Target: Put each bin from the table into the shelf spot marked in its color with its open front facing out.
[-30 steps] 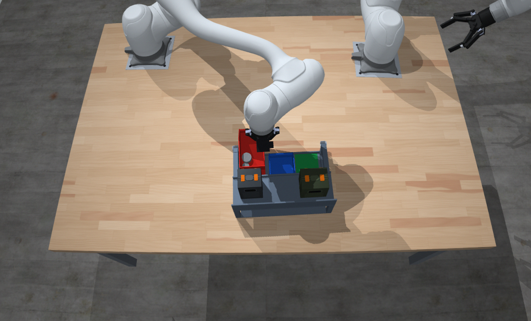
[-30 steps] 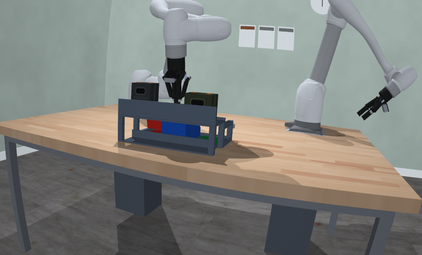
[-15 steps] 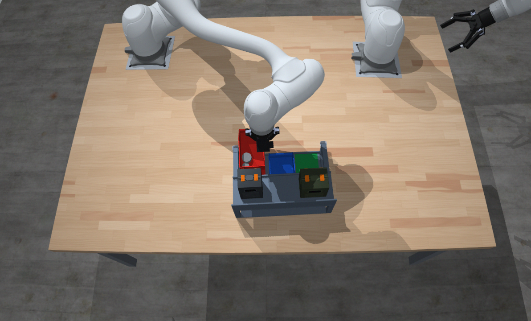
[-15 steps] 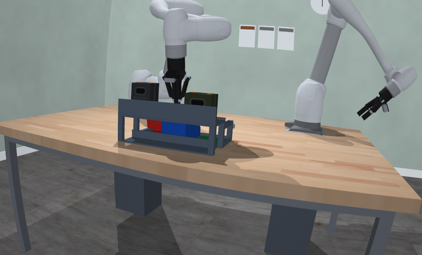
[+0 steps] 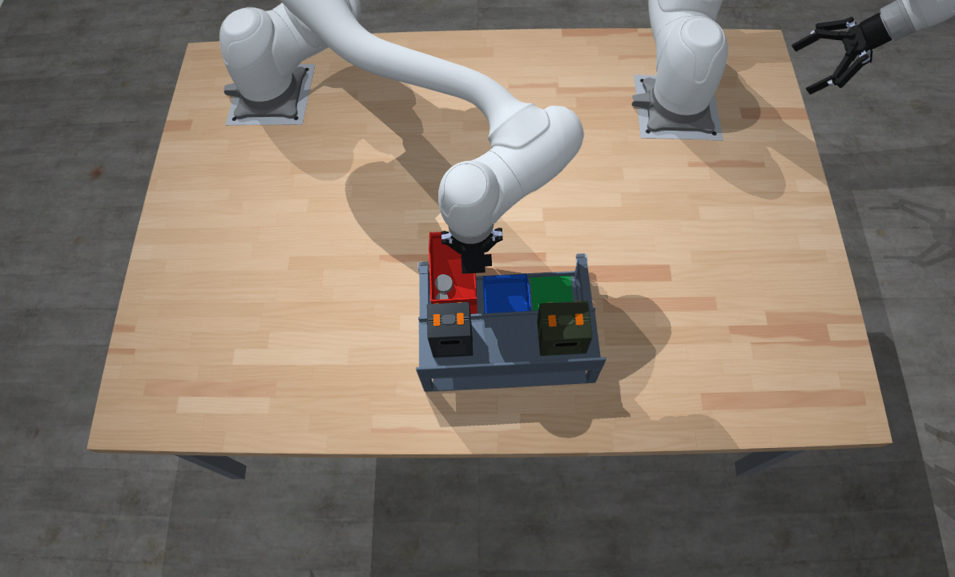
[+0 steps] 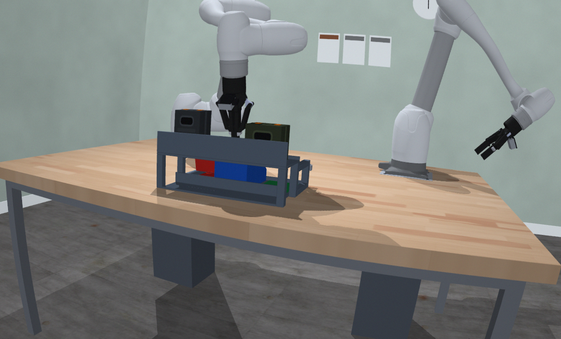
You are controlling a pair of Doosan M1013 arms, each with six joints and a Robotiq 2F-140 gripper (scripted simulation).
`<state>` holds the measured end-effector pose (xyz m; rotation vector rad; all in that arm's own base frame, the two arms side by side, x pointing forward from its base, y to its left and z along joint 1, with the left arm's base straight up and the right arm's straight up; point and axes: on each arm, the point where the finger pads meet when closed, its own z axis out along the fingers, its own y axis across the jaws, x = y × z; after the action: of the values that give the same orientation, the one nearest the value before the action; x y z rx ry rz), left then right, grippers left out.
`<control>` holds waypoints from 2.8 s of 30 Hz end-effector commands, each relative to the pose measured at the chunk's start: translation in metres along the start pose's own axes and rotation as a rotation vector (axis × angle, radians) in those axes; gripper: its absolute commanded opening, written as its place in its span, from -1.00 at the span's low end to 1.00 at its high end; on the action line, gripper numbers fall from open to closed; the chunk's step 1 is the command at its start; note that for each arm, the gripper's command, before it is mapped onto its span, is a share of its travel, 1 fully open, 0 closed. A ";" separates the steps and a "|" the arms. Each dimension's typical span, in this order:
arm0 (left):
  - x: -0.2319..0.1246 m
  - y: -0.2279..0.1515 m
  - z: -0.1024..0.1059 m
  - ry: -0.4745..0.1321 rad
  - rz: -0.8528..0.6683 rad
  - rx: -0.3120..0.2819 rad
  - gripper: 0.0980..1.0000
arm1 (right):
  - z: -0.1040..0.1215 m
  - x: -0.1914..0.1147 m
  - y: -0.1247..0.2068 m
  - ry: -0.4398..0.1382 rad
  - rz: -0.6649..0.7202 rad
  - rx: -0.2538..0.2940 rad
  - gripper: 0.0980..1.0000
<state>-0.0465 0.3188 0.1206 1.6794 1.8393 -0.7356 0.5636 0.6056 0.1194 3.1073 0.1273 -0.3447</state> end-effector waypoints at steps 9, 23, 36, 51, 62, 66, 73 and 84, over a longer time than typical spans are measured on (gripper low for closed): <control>0.000 0.000 0.000 0.001 0.000 0.000 1.00 | 0.000 0.000 0.000 0.001 0.000 0.001 -1.00; 0.000 0.000 0.000 0.001 0.000 0.000 1.00 | 0.004 0.001 0.000 0.001 0.000 0.001 -1.00; 0.000 0.000 0.000 0.001 0.000 0.000 1.00 | 0.009 0.002 0.000 0.001 0.000 0.001 -1.00; 0.000 0.000 0.000 0.001 0.000 0.000 1.00 | 0.012 0.003 0.000 0.001 0.000 0.001 -1.00; 0.000 0.000 0.000 0.001 0.000 0.000 1.00 | 0.014 0.003 0.000 0.001 0.000 0.001 -1.00; 0.000 0.000 0.000 0.001 0.000 0.000 1.00 | 0.014 0.003 0.000 0.001 0.000 0.001 -1.00; 0.000 0.000 0.000 0.001 0.000 0.000 1.00 | 0.014 0.003 0.000 0.001 0.000 0.001 -1.00; 0.000 0.000 0.000 0.001 0.000 0.000 1.00 | 0.014 0.003 0.000 0.001 0.000 0.001 -1.00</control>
<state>-0.0465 0.3188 0.1206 1.6794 1.8393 -0.7356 0.5636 0.6055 0.1040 3.1073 0.1273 -0.3446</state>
